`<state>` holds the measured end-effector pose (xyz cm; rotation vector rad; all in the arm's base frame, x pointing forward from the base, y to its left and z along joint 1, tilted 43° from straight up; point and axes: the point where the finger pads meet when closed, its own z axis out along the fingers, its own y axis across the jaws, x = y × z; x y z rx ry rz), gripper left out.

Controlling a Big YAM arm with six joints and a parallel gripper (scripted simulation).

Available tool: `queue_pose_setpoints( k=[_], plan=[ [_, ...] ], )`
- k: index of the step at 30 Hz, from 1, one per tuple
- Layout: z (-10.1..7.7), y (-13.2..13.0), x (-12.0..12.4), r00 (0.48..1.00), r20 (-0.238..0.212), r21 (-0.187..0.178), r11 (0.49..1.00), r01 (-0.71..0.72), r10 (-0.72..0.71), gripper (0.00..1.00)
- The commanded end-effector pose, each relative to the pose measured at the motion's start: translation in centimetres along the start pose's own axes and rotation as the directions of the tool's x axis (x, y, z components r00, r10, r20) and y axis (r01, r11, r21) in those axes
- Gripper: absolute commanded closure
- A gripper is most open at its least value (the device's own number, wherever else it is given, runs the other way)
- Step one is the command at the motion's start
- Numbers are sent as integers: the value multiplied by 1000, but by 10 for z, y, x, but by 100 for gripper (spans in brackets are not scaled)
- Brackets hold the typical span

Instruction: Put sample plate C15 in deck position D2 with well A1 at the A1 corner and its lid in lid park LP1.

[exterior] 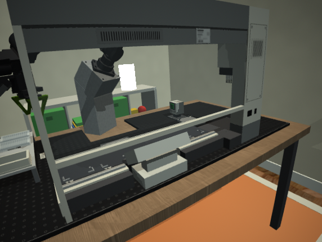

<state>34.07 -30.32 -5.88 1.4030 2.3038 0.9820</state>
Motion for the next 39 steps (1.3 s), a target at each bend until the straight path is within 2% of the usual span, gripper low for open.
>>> queue_pose_setpoints(
  k=[1, 4, 5, 18, 20, 21, 23, 35, 37, 39],
  plan=[
    [-11, 15, 5, 989, 40, -1, 990, 140, -139, 0],
    [-14, 13, 8, 987, 47, -1, 988, 151, -151, 0],
    [-10, 19, 15, 983, 37, 0, 983, 181, -181, 0],
    [-7, 39, 78, 904, 34, 7, 905, 426, -426, 0],
    [-7, 39, 78, 904, 34, 7, 905, 426, -426, 0],
    [-14, 33, 78, 904, 53, 13, 905, 425, -425, 0],
    [-7, 43, 92, 877, 33, 9, 878, 479, -479, 0],
    [-5, 61, 150, 740, 29, 16, 740, 672, -672, 0],
    [-5, 61, 150, 740, 29, 16, 740, 672, -672, 0],
    [-5, 64, 159, 712, 28, 17, 713, 701, -701, 0]
  ],
)
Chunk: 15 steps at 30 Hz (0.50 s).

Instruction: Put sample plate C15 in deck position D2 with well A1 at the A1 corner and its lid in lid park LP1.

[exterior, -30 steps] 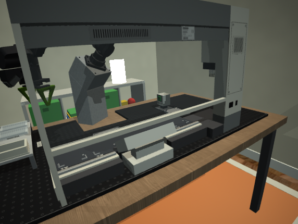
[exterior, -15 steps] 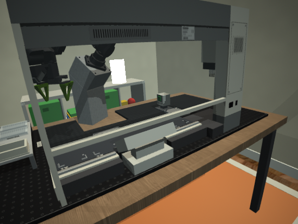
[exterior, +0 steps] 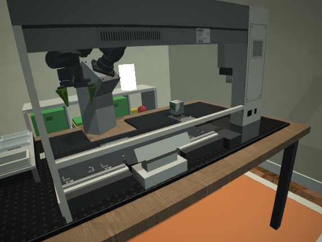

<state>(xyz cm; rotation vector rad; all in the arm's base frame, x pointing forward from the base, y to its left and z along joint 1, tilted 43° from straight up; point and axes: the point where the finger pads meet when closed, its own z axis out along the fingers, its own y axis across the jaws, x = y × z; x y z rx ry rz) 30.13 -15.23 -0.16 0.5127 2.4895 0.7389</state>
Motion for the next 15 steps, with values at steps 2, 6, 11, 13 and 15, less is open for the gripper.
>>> queue_pose_setpoints(
  k=[2, 6, 11, 13, 15],
  plan=[
    [-3, 16, 3, 992, 21, 12, 992, 126, -126, 0],
    [-2, 33, 14, 979, 20, 12, 979, 204, -204, 0],
    [-2, 54, 28, 954, 19, 13, 954, 300, -300, 0],
    [-2, 63, 33, 941, 19, 13, 941, 337, -338, 0],
    [-2, 63, 33, 941, 19, 13, 941, 337, -338, 0]
  ],
)
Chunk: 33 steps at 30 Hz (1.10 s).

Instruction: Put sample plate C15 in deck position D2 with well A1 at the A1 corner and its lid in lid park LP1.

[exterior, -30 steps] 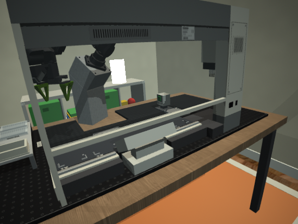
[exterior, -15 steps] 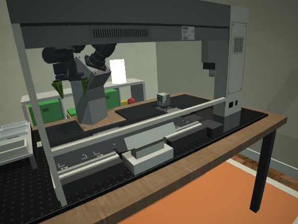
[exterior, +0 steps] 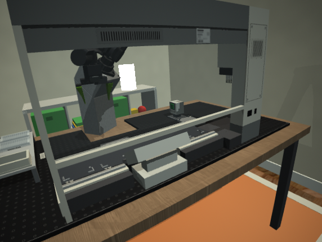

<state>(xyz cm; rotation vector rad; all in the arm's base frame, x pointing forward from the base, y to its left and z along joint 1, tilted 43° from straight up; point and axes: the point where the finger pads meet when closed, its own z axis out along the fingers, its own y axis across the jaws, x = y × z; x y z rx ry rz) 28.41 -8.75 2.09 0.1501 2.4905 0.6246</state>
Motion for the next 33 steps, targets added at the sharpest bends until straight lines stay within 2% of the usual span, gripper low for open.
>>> queue_pose_setpoints(
  k=[1, 7, 15, 17, 21, 33],
  plan=[
    [-2, 6, -3, 997, 18, 13, 997, 78, -78, 0],
    [-1, 36, 6, 981, 15, 12, 981, 193, -193, 0],
    [-1, 75, 21, 987, 3, 4, 987, 160, -160, 0],
    [-1, 75, 21, 987, 3, 4, 987, 160, -160, 0],
    [-1, 94, 26, 987, 3, 3, 987, 160, -160, 0],
    [-1, 92, 28, 990, 0, 9, 990, 139, -139, 0]
  ],
)
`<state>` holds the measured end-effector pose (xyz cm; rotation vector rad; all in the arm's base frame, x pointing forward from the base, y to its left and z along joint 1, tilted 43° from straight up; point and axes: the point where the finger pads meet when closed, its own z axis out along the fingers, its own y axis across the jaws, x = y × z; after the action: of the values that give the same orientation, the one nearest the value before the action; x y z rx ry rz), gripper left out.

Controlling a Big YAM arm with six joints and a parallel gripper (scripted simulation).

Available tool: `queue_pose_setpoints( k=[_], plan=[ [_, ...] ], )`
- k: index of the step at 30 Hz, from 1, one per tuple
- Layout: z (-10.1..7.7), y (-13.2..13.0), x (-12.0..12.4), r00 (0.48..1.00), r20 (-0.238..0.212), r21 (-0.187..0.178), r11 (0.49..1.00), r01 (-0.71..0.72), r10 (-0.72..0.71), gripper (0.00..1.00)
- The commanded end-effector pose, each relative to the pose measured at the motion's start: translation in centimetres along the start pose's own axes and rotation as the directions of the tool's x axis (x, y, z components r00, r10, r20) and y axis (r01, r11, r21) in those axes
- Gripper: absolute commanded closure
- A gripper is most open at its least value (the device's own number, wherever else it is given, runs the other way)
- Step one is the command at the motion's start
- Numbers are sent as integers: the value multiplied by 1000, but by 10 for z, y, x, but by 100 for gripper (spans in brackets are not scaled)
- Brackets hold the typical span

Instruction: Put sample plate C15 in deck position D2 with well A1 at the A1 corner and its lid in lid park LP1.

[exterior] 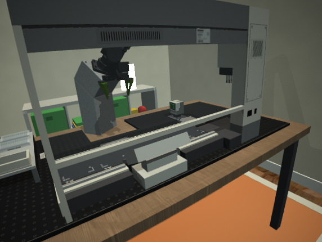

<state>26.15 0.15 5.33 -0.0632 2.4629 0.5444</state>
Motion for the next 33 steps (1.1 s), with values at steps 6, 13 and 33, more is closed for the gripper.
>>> queue_pose_setpoints(
  k=[6, 13, 33],
  plan=[
    [-1, -2, 5, 999, -10, 4, 999, -36, 36, 0],
    [-1, -2, 5, 999, -10, 4, 999, -35, 35, 0],
    [12, 1, 3, 998, -6, -1, 999, -55, 55, 0]
  ],
)
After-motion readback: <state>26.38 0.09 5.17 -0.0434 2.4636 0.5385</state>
